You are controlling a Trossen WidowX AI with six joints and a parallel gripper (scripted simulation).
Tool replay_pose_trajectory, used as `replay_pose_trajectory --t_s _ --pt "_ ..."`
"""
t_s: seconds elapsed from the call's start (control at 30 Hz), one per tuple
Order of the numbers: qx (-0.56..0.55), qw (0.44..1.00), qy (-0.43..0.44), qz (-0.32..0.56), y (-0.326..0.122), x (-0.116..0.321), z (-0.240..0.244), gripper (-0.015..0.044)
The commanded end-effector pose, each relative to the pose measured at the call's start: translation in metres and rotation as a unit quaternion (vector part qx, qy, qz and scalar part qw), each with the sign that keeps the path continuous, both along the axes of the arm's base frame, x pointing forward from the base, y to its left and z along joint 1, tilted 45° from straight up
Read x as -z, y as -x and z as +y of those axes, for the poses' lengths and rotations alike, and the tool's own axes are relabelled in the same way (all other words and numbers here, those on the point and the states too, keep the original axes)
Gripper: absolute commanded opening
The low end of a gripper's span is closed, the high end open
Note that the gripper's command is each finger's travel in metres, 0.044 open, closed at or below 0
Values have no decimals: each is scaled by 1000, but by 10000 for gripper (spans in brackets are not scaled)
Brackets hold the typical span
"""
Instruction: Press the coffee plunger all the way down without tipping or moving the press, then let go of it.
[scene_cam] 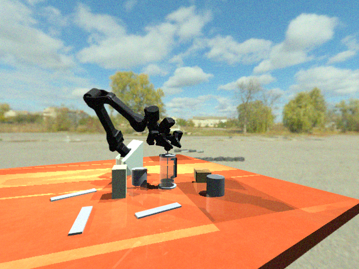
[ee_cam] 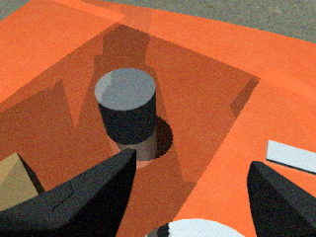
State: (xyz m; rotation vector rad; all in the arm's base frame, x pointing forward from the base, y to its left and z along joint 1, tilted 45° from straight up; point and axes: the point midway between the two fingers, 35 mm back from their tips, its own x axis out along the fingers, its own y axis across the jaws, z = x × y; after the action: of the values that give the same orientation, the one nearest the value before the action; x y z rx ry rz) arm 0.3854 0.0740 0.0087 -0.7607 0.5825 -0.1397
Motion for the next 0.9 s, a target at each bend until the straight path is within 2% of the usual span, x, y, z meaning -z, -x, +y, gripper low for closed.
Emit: replay_pose_trajectory --t_s 0.0,0.13,0.33,0.57,0.87 --pt "-2 1000 -3 2 0 1 1 339" --pt "-2 1000 -3 2 0 1 1 440" --pt "-1 1000 -4 4 3 -8 9 440" --pt "1 1000 -2 9 34 -66 47 440" --pt "1 1000 -1 9 36 -66 47 440"
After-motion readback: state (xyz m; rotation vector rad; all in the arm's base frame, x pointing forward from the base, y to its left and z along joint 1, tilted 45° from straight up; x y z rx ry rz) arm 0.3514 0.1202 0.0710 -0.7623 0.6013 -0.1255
